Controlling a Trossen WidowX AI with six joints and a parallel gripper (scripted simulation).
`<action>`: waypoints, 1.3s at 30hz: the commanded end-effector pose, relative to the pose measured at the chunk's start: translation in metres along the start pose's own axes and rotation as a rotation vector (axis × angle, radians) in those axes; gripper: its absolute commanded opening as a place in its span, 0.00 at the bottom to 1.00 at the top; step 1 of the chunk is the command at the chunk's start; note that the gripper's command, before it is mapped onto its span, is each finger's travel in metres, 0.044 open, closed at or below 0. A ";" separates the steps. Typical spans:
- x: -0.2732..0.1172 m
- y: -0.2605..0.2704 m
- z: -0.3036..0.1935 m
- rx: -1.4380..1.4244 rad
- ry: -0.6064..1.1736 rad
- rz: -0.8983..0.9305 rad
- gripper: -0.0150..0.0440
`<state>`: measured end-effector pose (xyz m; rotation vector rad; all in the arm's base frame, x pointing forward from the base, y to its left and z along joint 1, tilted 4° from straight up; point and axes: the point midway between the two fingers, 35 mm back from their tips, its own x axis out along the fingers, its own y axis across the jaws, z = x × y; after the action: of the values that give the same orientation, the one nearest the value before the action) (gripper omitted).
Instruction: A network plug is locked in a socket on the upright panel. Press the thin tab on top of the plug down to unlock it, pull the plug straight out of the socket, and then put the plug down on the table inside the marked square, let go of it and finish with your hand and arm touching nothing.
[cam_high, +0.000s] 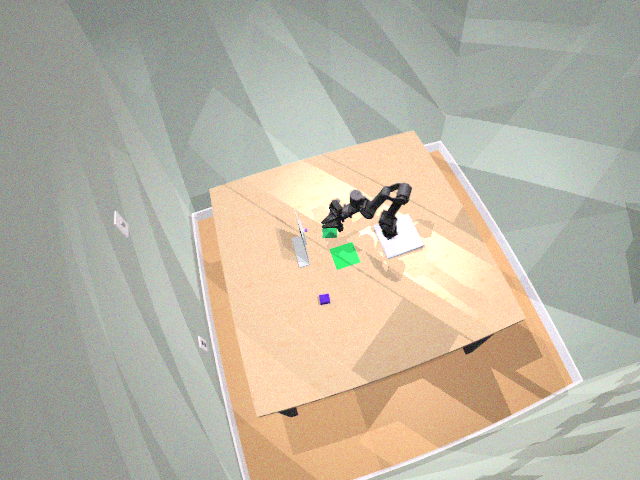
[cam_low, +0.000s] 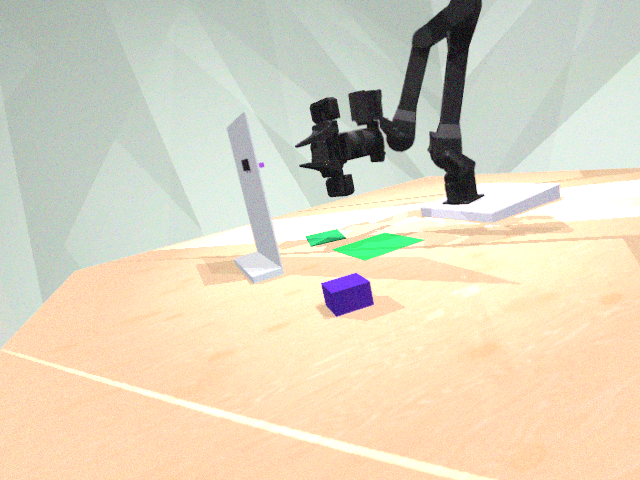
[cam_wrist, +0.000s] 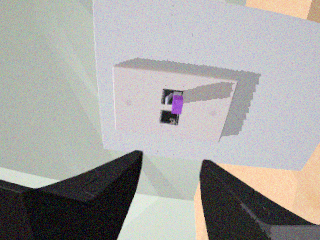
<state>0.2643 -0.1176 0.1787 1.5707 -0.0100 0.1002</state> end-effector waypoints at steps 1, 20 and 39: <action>0.016 0.001 0.004 -0.012 -0.004 0.005 0.52; 0.041 0.002 0.012 -0.012 -0.004 0.007 0.52; 0.070 0.002 0.019 -0.013 -0.004 0.009 0.52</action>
<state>0.3285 -0.1303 0.1846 1.5638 -0.0155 0.1056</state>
